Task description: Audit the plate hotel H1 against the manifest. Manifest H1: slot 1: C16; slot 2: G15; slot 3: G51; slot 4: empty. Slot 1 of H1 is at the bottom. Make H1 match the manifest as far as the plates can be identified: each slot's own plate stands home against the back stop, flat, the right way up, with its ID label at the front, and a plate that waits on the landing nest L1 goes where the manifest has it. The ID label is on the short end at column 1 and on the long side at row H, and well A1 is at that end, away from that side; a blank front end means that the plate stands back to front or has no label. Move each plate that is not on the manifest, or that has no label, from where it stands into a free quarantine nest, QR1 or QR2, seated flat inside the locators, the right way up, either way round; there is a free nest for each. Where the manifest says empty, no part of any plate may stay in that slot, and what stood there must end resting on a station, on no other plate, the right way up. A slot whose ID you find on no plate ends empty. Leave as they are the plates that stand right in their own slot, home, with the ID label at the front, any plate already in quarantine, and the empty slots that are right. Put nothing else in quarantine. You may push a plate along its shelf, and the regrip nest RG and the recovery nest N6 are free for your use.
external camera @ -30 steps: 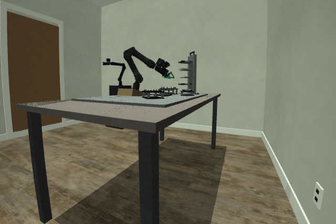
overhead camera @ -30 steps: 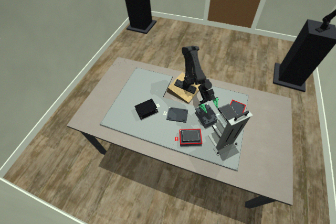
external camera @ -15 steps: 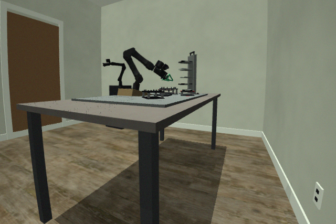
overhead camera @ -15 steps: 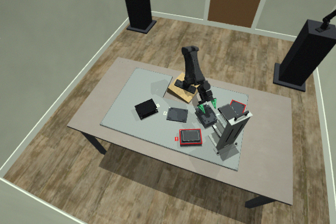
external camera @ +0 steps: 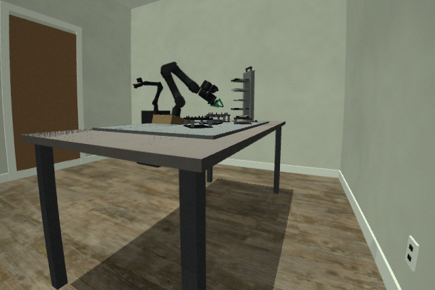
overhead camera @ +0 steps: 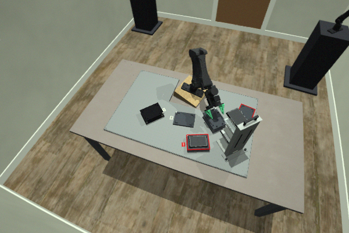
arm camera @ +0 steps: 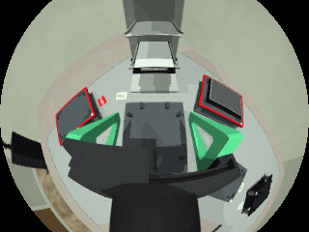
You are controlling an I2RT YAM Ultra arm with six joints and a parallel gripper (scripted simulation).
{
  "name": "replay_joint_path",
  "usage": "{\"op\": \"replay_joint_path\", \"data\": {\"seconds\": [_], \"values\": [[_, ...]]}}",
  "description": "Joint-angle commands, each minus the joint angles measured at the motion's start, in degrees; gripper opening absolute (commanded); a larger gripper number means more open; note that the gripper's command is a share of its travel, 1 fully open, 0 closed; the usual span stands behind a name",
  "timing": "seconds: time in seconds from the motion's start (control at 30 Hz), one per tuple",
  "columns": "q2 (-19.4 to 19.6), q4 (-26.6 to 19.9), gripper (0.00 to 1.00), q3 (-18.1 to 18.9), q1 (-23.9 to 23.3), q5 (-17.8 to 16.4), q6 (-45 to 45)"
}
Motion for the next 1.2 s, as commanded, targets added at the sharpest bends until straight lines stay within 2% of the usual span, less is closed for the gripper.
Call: {"op": "replay_joint_path", "data": {"seconds": [0.0,0.23,0.37,1.17], "values": [[1.8,4.2,1.00,1.9,0.7,0.7,0.4],[5.8,8.2,1.00,2.0,1.2,1.1,0.5],[6.8,9.2,1.00,2.0,1.1,1.2,0.5],[6.2,9.6,1.00,2.1,1.2,1.2,0.5]]}}
